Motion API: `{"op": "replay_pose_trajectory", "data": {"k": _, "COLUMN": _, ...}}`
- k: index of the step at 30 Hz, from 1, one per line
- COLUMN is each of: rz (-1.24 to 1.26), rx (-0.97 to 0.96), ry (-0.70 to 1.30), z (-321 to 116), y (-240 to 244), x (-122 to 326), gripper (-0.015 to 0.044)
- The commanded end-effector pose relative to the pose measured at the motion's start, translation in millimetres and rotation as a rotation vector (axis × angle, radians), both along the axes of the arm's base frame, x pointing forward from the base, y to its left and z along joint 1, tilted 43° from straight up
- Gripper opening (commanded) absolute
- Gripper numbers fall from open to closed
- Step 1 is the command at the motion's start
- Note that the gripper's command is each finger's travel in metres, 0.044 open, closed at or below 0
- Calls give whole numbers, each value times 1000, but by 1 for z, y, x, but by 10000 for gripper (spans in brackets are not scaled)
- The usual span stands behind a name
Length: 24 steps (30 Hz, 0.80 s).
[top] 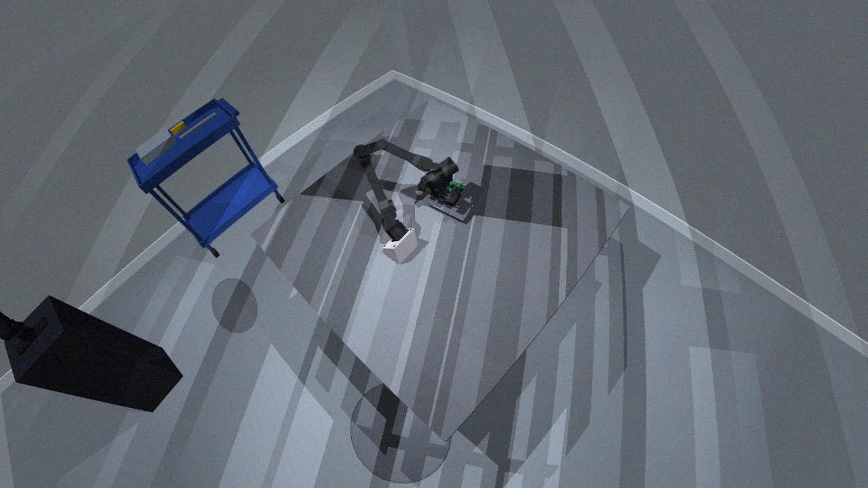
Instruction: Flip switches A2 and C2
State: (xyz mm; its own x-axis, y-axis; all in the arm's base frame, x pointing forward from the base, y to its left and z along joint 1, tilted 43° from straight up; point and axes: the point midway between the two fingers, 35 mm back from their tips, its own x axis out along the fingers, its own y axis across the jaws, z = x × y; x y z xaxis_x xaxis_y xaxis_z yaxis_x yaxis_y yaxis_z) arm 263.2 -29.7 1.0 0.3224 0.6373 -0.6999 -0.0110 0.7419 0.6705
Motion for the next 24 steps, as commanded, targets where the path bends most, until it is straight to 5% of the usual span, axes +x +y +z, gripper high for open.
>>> {"op": "replay_pose_trajectory", "data": {"k": 1, "rz": -4, "rx": 4, "ry": 0, "z": 0, "y": 1, "x": 1, "gripper": 0}}
{"op": "replay_pose_trajectory", "data": {"k": 24, "rz": 14, "rx": 1, "ry": 21, "z": 45, "y": -42, "x": -16, "gripper": 0}}
